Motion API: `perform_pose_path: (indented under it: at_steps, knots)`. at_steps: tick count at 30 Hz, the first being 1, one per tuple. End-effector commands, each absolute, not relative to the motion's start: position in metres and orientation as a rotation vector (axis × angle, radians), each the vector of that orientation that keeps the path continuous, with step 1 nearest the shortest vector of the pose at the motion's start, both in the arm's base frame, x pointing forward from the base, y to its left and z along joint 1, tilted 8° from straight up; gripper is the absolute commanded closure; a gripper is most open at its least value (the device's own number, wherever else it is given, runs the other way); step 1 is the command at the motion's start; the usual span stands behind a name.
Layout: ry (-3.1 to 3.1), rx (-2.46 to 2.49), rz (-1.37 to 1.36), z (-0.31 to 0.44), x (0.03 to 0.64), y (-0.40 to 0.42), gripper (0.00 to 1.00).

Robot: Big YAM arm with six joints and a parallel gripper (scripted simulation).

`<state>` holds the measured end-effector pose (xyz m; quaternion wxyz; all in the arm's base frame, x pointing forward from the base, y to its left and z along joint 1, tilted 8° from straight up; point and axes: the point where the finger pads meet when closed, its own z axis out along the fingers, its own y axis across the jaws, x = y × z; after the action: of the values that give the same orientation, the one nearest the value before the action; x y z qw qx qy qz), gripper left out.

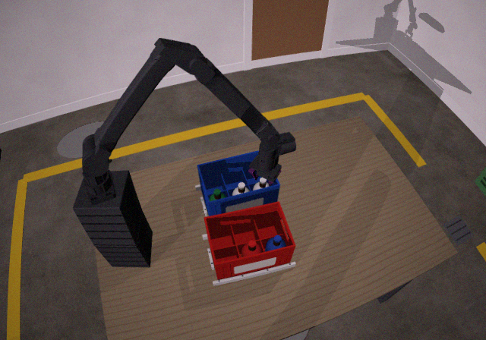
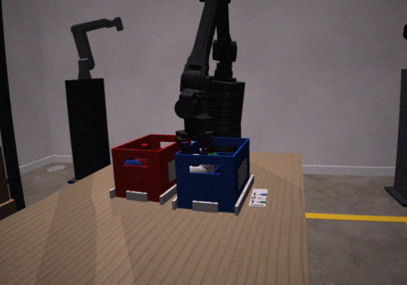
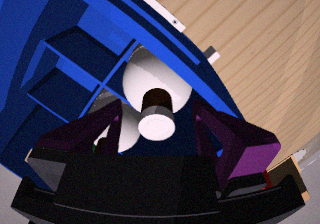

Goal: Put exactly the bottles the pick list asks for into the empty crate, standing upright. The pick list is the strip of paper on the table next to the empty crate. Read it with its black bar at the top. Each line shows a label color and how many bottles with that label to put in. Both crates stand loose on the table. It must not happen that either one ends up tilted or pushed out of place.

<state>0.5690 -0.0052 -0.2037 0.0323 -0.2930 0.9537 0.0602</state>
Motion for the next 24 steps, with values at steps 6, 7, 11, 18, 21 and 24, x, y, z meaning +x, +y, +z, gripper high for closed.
perform_pose_path:
  at_steps: [6, 7, 11, 18, 21, 24]
  knots:
    - [2.898, -0.885, 0.145, -0.208, 0.587, -0.022, 0.39]
    - [2.899, -0.885, 0.145, -0.208, 0.586, -0.022, 0.39]
    - [2.899, -0.885, 0.145, -0.209, 0.586, -0.023, 0.39]
    - [2.902, -0.886, 0.147, -0.21, 0.584, -0.023, 0.39]
    - [2.903, -0.886, 0.147, -0.21, 0.584, -0.023, 0.39]
    - [2.898, -0.885, 0.144, -0.2, 0.582, -0.024, 0.39]
